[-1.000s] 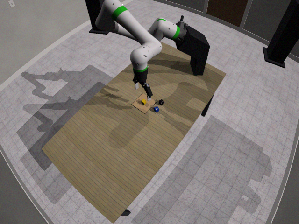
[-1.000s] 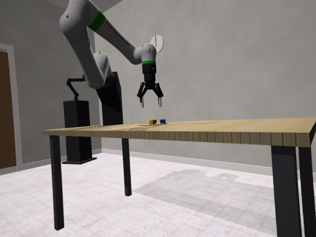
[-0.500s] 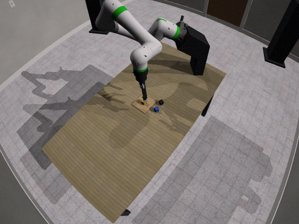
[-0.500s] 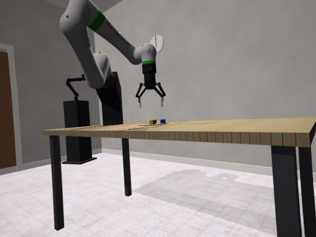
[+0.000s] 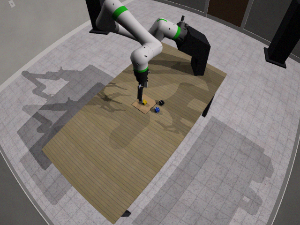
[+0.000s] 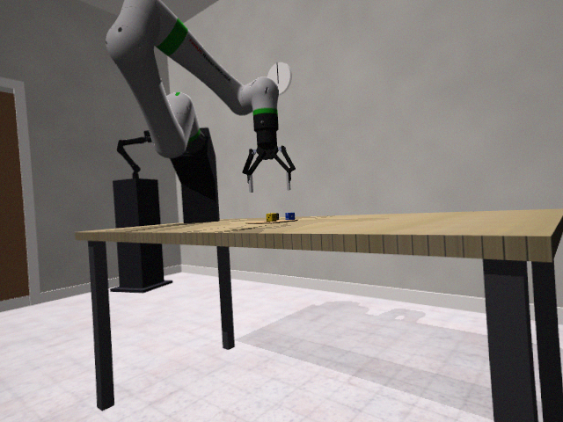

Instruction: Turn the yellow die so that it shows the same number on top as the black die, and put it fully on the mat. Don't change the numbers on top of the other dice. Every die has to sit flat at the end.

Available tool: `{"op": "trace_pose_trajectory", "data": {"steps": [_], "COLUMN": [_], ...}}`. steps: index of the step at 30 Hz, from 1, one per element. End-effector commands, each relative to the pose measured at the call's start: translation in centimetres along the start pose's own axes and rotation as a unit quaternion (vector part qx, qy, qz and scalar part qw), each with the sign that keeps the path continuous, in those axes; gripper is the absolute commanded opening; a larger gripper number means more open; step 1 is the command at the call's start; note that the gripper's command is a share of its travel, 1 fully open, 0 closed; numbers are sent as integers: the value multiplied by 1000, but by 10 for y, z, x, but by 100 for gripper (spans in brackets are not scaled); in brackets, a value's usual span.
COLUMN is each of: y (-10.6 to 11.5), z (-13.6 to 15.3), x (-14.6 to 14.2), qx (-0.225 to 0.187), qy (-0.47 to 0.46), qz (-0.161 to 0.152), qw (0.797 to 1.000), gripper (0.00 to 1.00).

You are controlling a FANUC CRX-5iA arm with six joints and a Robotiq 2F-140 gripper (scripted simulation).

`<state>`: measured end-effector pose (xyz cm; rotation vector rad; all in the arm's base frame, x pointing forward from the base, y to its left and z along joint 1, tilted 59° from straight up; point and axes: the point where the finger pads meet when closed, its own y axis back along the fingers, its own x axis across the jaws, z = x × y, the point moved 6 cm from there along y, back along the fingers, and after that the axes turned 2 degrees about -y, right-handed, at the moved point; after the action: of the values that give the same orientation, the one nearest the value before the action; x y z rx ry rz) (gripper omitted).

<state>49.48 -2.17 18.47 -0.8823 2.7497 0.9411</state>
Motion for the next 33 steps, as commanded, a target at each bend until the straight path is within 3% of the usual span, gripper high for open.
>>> {"op": "trace_pose_trajectory", "data": {"steps": [1,11,22,23,33], "y": [0,0,0,0,0], "z": [1,1,1,1,1], "x": [0,0,0,0,0], "qx": [6,5,5,5,5], "qy": [-65,-203,-227,-227,-227], "qz": [-4,-4,-5,-5,-5], "qw": [998,979,974,974,974], "gripper": [100,100,100,28,28]}}
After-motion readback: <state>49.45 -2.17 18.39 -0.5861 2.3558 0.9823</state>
